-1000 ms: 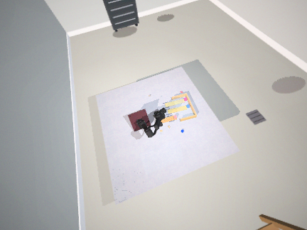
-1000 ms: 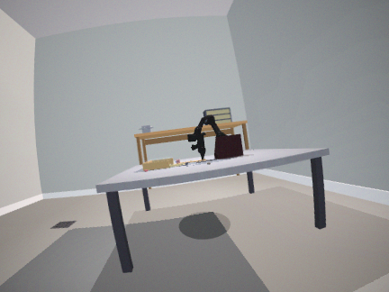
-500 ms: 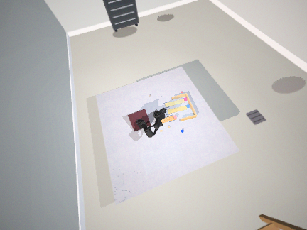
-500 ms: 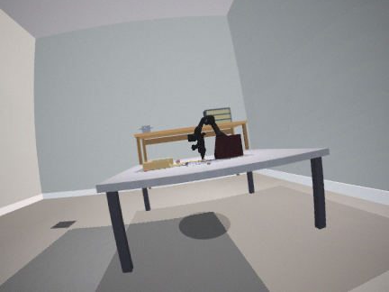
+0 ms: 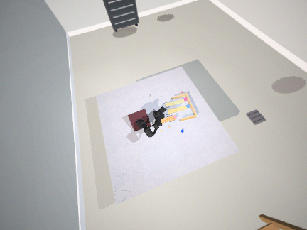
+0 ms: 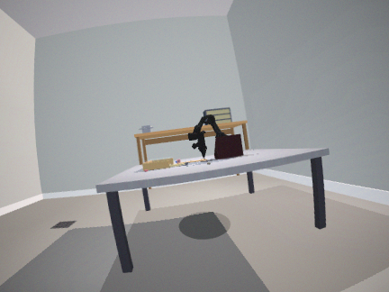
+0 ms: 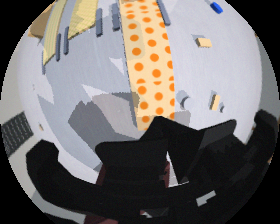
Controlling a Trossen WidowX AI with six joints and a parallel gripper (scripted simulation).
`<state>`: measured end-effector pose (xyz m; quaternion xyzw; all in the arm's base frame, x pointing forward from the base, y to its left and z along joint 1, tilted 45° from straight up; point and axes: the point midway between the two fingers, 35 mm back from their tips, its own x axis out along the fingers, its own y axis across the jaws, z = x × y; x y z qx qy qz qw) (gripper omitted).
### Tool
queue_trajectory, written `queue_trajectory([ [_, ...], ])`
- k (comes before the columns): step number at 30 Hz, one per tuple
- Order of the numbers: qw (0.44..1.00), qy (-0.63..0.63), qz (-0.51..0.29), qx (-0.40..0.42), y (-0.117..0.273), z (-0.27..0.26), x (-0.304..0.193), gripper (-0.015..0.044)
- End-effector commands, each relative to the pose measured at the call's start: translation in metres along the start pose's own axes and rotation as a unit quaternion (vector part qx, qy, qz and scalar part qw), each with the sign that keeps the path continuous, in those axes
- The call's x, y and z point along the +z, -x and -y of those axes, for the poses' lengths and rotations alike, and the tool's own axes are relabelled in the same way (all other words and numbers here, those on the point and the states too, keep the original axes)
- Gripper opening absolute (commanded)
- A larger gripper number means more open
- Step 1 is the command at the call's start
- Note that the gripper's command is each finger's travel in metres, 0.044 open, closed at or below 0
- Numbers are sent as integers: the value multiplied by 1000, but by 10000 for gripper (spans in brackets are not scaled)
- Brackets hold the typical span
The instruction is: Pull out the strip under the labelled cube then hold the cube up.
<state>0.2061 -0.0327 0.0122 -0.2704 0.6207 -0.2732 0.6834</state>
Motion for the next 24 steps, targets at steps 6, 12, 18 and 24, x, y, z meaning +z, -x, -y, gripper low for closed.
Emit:
queue_trajectory([
  [6,1000,-8,5,5,28,0,6,0],
  [12,1000,17,5,5,26,1,31,158],
  [18,1000,16,6,5,28,0,50,315],
  [24,1000,16,6,5,30,-1,68,440],
])
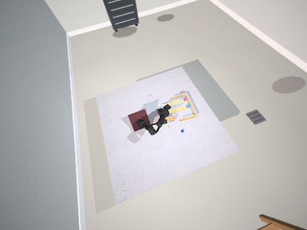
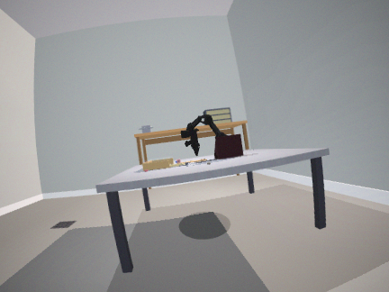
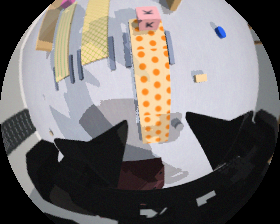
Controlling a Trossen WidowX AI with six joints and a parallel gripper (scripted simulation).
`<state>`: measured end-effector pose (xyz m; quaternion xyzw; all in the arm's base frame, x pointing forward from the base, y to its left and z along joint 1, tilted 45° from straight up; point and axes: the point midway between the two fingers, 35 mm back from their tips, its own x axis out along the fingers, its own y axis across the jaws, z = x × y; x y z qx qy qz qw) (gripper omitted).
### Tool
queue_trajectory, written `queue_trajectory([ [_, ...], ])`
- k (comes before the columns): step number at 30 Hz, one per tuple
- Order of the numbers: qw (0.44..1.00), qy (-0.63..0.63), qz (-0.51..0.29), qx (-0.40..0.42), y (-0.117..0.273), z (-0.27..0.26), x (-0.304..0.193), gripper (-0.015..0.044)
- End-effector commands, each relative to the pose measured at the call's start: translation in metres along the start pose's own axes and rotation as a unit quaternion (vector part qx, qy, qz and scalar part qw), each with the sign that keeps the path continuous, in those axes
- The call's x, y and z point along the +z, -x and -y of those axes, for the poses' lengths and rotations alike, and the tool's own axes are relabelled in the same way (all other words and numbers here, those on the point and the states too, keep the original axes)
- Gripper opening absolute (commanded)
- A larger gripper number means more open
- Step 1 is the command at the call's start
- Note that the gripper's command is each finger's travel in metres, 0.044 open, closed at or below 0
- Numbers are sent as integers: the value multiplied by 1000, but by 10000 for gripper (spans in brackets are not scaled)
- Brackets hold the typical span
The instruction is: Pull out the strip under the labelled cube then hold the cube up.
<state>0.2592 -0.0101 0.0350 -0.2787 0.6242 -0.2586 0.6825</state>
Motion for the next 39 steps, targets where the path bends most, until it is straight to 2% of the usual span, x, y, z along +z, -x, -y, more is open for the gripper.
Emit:
queue_trajectory([
  [1,1000,0,3,-1,2,1,16,440],
  [39,1000,-2,5,-1,20,8,133,440],
])
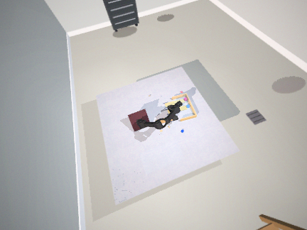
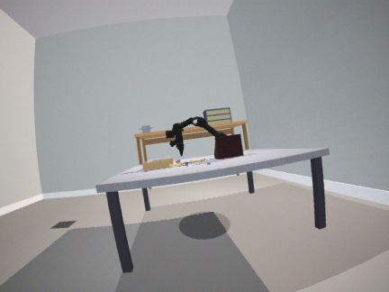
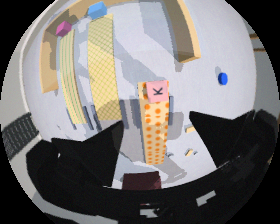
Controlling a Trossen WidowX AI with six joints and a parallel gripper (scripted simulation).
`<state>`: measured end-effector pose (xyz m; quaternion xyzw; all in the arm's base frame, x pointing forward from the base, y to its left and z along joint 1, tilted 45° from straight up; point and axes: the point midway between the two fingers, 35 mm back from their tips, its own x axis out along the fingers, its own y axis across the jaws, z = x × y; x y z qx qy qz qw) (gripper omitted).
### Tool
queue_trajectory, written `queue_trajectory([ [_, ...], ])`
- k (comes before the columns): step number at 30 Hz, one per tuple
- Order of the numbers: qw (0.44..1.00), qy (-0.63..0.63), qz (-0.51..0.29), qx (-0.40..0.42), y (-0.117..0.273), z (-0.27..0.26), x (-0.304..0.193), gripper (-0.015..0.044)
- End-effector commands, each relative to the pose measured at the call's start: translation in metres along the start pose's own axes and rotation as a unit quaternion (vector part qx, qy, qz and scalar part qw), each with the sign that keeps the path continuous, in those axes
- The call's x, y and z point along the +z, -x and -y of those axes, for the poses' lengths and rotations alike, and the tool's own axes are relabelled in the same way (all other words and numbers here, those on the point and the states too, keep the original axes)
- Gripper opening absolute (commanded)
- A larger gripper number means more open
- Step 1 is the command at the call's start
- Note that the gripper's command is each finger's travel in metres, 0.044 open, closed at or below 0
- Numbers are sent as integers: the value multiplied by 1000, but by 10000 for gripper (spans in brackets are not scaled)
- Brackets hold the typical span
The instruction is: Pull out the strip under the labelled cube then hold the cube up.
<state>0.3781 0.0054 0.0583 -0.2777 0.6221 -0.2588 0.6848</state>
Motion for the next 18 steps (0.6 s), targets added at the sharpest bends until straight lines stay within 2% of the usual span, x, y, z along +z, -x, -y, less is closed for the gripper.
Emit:
queue_trajectory([
  [1,1000,0,3,-1,3,4,15,440],
  [8,1000,-1,3,-1,6,8,30,440],
  [15,1000,-1,3,-1,-3,7,31,256],
  [18,1000,-1,3,-1,-8,7,31,250],
])
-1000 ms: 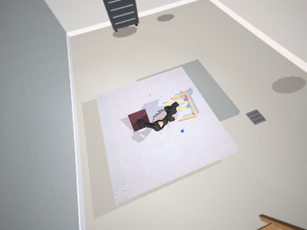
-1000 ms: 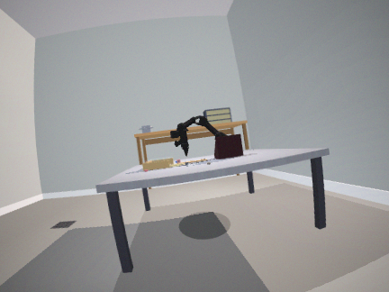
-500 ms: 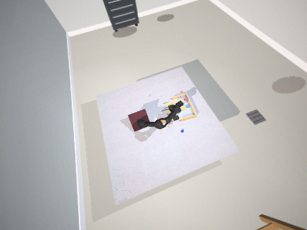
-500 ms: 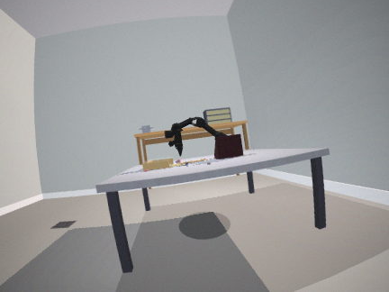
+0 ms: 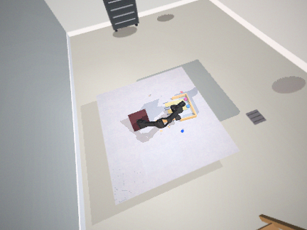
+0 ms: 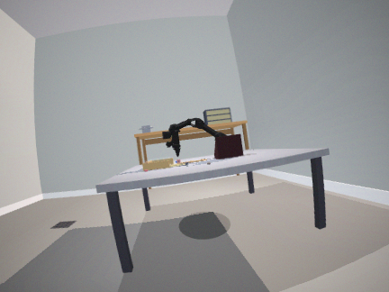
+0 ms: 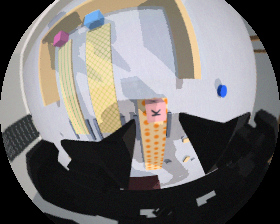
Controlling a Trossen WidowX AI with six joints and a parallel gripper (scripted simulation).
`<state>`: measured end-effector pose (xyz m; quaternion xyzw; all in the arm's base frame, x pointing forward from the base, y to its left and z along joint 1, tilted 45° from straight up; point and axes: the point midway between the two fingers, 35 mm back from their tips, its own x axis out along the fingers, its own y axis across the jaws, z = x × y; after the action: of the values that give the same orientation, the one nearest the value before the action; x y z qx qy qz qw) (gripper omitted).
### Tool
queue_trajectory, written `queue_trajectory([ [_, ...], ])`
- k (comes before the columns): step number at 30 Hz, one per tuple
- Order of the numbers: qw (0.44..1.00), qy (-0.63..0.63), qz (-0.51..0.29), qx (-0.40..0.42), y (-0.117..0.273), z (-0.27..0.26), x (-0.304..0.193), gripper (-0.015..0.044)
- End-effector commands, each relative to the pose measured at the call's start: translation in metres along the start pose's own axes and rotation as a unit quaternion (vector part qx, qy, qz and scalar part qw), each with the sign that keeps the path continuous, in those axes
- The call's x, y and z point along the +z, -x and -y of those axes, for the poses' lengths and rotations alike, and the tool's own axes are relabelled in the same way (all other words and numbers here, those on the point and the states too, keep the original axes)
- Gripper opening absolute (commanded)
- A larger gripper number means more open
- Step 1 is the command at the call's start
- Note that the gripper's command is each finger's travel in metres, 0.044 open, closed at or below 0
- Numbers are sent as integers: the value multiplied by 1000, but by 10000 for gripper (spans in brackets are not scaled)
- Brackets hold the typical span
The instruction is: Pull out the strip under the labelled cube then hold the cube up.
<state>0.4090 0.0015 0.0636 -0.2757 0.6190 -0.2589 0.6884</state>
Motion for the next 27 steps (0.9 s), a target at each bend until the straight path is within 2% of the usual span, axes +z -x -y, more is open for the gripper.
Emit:
queue_trajectory([
  [1,1000,2,-1,-2,-8,1,0,250],
  [27,1000,2,-1,-4,-47,2,-1,250],
])
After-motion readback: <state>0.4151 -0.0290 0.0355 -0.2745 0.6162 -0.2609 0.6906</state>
